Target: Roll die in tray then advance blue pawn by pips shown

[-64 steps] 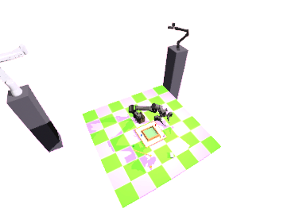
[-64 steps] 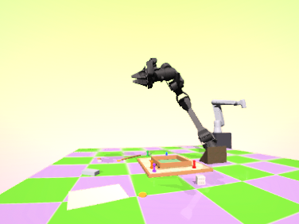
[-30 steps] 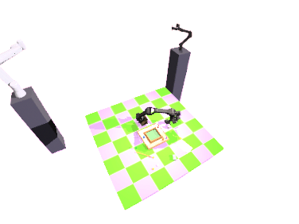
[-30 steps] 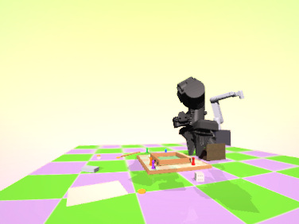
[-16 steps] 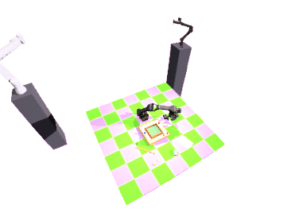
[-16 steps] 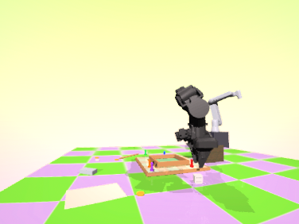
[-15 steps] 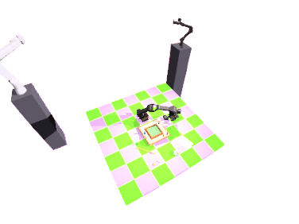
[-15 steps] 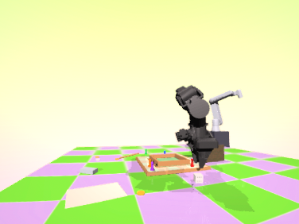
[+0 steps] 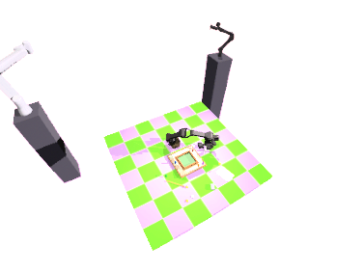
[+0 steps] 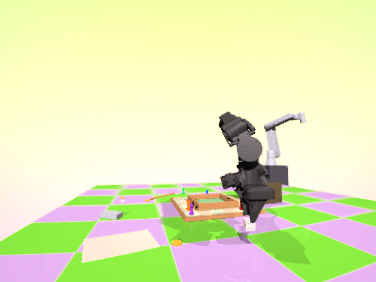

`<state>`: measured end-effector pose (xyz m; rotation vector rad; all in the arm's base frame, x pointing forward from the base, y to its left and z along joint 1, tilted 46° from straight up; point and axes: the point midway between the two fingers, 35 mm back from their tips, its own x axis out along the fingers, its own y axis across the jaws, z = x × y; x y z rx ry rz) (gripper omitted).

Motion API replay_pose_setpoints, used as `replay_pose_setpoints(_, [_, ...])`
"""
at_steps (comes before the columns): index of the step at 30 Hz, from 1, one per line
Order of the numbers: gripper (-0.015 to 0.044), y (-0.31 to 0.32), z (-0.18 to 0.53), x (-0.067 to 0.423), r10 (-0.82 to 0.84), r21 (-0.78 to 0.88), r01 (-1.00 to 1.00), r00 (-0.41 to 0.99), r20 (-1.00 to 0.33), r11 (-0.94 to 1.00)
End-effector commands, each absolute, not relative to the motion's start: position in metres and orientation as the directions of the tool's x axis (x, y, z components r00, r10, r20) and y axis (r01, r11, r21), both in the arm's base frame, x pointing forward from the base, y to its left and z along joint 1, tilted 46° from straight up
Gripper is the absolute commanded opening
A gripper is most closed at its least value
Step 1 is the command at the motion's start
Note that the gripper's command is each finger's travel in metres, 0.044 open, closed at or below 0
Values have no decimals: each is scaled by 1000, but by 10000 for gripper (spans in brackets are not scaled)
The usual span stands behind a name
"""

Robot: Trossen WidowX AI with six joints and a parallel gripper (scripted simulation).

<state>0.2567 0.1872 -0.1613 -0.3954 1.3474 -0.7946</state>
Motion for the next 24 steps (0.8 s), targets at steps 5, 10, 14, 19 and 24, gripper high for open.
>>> replay_pose_setpoints(5, [275, 178, -170, 257, -707, -675, 275, 23, -707, 684])
replay_pose_setpoints(10, [275, 174, -174, 257, -707, -676, 275, 23, -707, 684])
replay_pose_setpoints(14, [170, 174, -174, 257, -707, -676, 275, 23, -707, 684])
replay_pose_setpoints(19, [97, 174, -174, 257, -707, -676, 275, 23, -707, 684])
replay_pose_setpoints(24, [25, 175, -173, 257, -707, -675, 275, 23, -707, 684])
